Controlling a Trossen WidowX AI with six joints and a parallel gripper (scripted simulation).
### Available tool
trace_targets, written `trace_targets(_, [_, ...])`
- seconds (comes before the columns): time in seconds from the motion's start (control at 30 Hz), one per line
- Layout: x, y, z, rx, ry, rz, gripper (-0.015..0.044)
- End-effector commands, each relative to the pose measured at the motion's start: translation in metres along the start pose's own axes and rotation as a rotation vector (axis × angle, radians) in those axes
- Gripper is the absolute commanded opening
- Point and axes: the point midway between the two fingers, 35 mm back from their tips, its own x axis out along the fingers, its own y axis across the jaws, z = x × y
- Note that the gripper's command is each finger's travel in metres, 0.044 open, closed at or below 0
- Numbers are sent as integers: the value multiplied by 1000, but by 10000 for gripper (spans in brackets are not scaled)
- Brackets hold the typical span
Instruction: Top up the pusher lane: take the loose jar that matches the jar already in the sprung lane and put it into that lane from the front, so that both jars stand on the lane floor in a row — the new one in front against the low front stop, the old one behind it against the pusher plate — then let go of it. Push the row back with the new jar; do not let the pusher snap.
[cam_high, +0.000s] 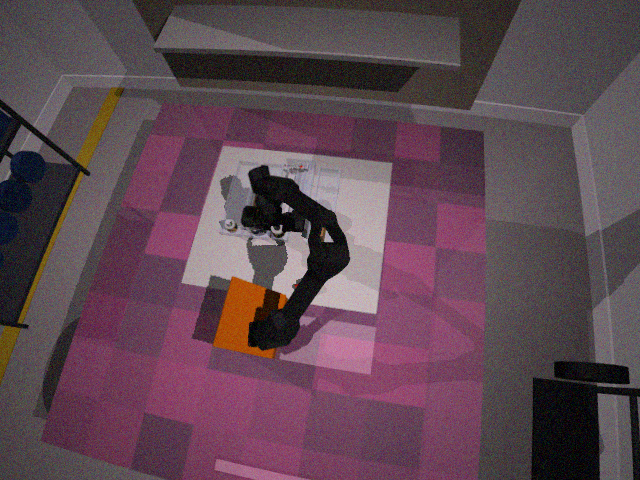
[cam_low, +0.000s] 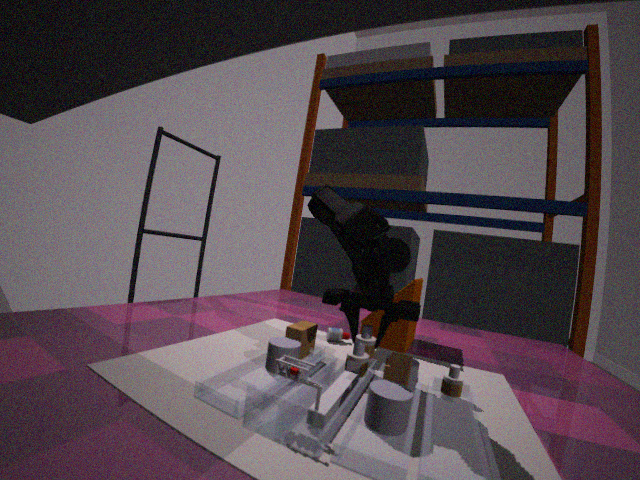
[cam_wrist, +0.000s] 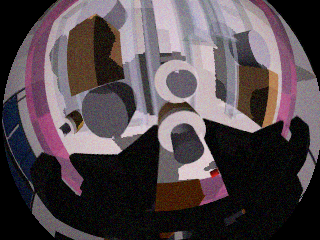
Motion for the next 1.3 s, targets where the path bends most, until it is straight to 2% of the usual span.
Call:
trace_targets(0.0, [-4,-3,10,12,-25,-9,0])
trace_targets(1.27, [-3,-4,13,13,-25,-10,0])
